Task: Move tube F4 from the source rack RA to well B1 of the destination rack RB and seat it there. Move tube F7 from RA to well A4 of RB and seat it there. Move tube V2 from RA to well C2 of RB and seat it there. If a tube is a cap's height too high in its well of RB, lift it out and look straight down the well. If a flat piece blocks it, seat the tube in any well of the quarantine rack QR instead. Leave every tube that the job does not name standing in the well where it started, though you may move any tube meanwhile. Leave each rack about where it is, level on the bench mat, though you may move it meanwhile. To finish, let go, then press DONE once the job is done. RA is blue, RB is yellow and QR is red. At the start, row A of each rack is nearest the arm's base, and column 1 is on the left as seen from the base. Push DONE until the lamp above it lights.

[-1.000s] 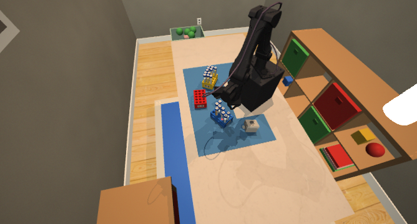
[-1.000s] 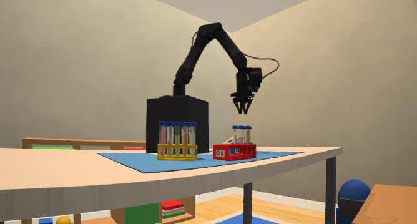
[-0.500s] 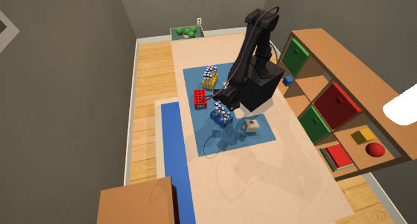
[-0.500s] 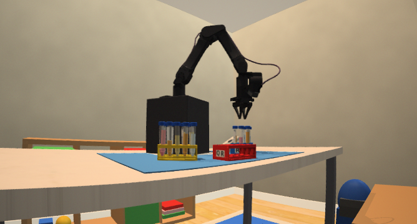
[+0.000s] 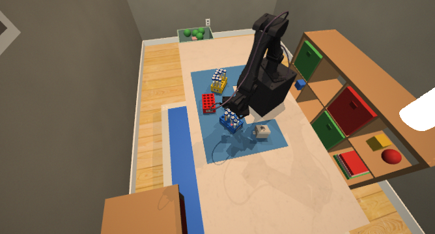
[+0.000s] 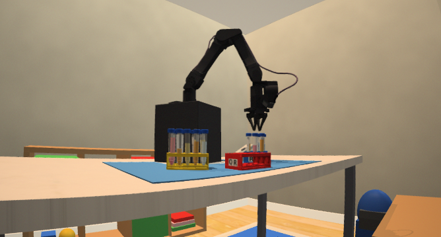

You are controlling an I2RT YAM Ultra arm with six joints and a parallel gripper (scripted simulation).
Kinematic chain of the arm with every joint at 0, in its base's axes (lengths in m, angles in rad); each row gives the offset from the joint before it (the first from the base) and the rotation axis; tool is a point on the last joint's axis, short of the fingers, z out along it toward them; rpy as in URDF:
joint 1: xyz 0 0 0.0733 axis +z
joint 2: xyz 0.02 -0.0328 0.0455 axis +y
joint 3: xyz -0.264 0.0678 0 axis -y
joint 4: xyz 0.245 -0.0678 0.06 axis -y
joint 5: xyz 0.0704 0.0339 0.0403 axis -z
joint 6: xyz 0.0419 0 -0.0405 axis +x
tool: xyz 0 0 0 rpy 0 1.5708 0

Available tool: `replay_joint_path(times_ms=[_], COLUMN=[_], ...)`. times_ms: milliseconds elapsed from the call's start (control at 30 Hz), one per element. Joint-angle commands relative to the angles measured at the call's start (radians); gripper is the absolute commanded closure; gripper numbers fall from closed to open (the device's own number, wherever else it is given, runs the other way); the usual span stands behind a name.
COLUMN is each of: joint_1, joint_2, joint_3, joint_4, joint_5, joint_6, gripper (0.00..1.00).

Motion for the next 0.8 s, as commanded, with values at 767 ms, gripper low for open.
replay_joint_path(times_ms=[767], joint_1=[-0.005], joint_2=[0.051], joint_3=[-0.028], joint_4=[0.072], joint_5=[0.009], joint_6=[-0.003], gripper=[0.70])
